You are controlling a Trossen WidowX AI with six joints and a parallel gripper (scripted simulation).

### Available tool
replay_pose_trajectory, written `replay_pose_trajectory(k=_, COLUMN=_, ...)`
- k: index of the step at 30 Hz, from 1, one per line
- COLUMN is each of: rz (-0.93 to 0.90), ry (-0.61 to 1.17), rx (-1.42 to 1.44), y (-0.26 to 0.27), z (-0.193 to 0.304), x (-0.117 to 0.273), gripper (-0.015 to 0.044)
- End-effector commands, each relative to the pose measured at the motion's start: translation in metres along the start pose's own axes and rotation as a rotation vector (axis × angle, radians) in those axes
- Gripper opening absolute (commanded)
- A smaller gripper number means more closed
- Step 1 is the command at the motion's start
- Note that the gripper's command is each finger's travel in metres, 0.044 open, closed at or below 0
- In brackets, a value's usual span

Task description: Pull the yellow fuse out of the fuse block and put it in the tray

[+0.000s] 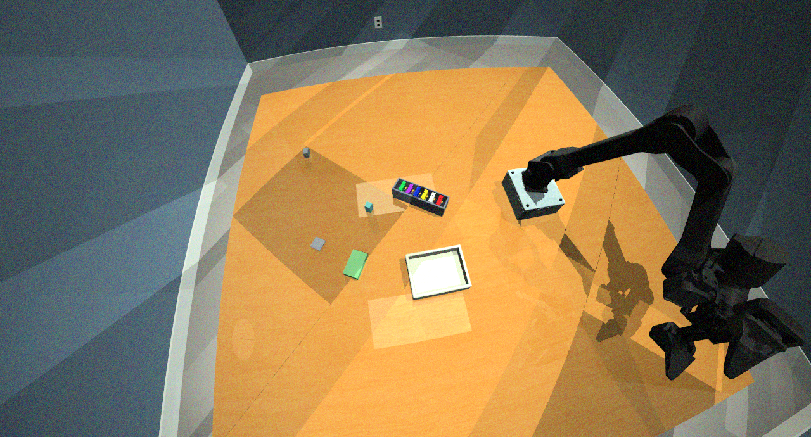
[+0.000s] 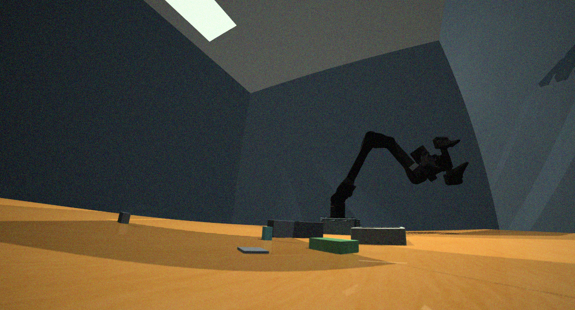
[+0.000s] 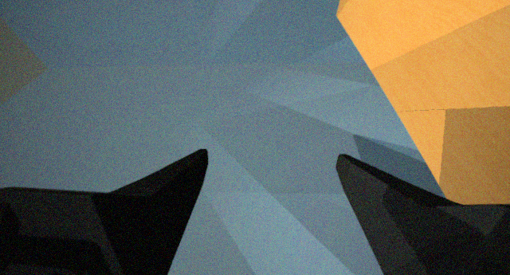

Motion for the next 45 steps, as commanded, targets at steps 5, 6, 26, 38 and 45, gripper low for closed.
replay_pose_trajectory(k=5, rz=-0.015, ry=-0.036, rx=0.323, y=-0.002, z=-0.015, x=-0.057, gripper=0.0269)
replay_pose_trajectory(k=6, rz=-0.012, ry=-0.045, rx=0.415, y=-0.003, z=-0.021, x=-0.073, gripper=0.0243)
replay_pose_trajectory(k=26, rz=0.552, ry=-0.001, rx=1.627, y=-0.037, z=-0.259, x=-0.258, gripper=0.0074)
replay_pose_trajectory(k=38, rz=1.085, ry=0.505, rx=1.977, y=-0.059, z=-0.433, x=-0.236, gripper=0.0074)
replay_pose_trajectory(k=45, rz=1.283, ry=1.057, rx=1.880, y=-0.064, z=-0.525, x=-0.160, gripper=0.0074)
Point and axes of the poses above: the point midway between the two fingers, 35 mm back from their tips, its own x axis back along the fingers, its own y axis across the jaws, z = x × y, the point moved 2 cm from there along x, back along the fingers, and after that the axes turned 5 degrees about -x, right-handed, at the moved point
